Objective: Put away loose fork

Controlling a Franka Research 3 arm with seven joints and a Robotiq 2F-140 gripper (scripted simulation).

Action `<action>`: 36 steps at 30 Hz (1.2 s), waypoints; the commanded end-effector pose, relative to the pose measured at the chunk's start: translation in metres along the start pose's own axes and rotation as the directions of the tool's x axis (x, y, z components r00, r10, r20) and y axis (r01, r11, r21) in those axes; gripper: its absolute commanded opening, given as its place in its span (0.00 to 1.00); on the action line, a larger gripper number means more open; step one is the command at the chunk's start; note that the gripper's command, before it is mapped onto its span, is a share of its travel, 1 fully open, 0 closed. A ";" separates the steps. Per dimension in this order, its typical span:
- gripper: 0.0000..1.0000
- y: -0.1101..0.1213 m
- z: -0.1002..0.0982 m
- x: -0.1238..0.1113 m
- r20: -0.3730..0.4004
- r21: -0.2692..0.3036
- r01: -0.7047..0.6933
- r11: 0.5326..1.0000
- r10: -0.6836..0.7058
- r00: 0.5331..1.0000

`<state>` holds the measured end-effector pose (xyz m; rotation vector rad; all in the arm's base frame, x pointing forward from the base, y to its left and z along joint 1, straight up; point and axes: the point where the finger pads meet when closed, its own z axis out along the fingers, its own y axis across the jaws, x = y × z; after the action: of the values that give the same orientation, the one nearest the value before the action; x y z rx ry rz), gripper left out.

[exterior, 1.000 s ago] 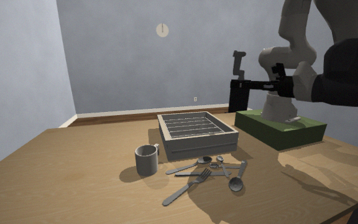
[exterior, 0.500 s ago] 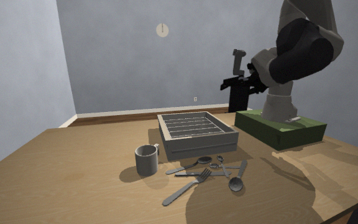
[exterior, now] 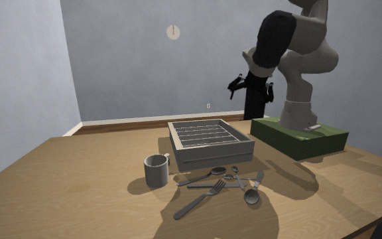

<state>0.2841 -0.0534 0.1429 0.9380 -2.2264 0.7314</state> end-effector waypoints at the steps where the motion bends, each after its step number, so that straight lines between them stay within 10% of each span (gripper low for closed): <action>1: 1.00 -0.002 0.001 -0.017 0.104 -0.083 -0.097 0.992 0.105 0.989; 8: 1.00 -0.012 0.003 -0.023 0.177 -0.199 -0.197 0.960 0.233 0.956; 23: 1.00 -0.070 -0.003 -0.028 0.282 -0.567 -0.429 0.703 0.655 0.701; 31: 1.00 -0.103 -0.005 -0.020 0.260 -0.701 -0.470 0.537 0.805 0.533; 36: 1.00 -0.105 -0.005 -0.019 0.258 -0.707 -0.471 0.528 0.812 0.524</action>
<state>0.3690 -0.1069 0.1586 -0.0941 -3.1138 0.0093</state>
